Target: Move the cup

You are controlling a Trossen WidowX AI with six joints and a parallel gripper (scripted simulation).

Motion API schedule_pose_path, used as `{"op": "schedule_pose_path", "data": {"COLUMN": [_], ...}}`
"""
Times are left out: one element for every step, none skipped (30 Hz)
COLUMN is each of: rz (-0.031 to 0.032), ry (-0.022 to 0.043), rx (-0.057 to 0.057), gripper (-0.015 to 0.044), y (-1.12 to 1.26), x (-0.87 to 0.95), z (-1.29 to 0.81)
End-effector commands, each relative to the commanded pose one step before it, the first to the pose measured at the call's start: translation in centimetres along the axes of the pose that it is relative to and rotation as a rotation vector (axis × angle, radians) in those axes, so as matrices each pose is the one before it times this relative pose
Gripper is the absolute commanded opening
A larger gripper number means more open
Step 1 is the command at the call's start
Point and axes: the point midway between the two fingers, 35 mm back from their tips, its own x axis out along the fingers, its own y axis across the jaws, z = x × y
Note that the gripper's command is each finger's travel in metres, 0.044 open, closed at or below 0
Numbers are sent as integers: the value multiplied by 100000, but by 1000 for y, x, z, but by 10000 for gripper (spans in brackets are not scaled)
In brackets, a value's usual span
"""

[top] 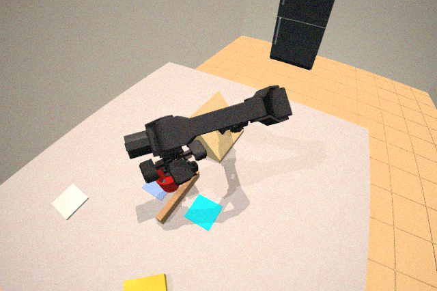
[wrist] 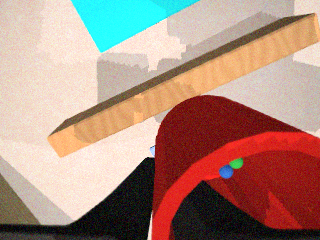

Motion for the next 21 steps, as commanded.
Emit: {"op": "schedule_pose_path", "data": {"rz": [273,7,7,7,7,7,6,6,6,6,6,6,5,5,5,5,5,5,5,5,5], "ry": [-535,-6,-6,-6,-6,-6,-6,-6,-6,-6,-6,-6,-6,-7,-7,-7,-7,-7,-7,-7,-7], "rx": [495,1,1,1,1,1,1,1,1,1,1,1,1,1,1,1,1,1,1,1,1], "gripper": [0,0,0,0,0,0,0,0,0,0,0,0,0,0,0,0,0,0,0,0,0], "y": [541,122,122,122,123,123,123,124,124,125,125,126,126,126,127,127,128,128,128,128,128], "x": [12,-8,-8,-8,-7,-7,-6,-6,-6,-5,-5,-5,-4,-4,-4,-3,-3,-3,-3,-3,-3], "z": [867,229,227,226,225,225,225,225,225,224,224,224,223,223,223,222,222,221,221,221,220]}}
